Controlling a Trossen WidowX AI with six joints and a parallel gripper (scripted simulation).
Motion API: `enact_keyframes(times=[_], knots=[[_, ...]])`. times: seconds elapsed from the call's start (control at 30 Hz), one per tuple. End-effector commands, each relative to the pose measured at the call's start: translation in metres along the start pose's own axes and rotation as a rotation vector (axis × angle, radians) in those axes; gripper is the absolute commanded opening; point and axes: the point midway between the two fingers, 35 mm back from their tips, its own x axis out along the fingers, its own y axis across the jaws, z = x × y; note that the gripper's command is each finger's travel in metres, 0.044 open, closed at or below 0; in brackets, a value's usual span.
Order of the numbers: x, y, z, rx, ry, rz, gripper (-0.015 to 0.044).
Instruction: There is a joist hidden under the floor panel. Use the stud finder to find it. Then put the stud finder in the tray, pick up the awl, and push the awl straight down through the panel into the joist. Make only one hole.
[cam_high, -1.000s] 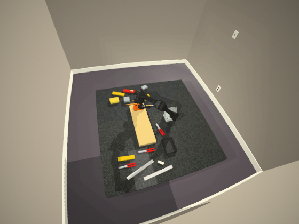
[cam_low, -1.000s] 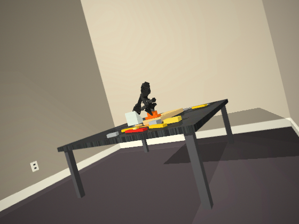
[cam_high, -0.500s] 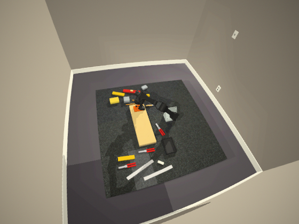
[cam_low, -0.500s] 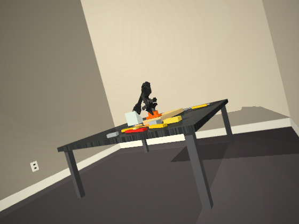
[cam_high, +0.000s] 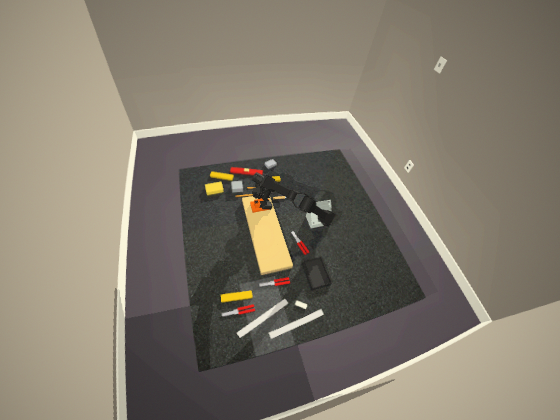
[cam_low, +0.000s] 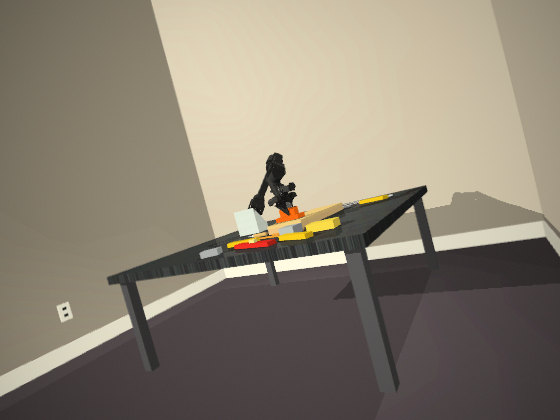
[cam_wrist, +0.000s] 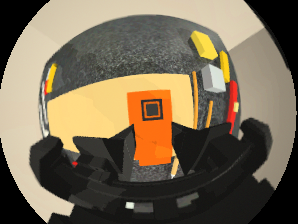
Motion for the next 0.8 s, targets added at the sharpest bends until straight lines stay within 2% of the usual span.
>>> enact_keyframes(times=[0.0,0.77], knots=[[0.001,0.008,0.001,0.001,-0.001,0.007,0.0000],[0.001,0.039,0.001,0.002,0.000,0.009,0.0000]])
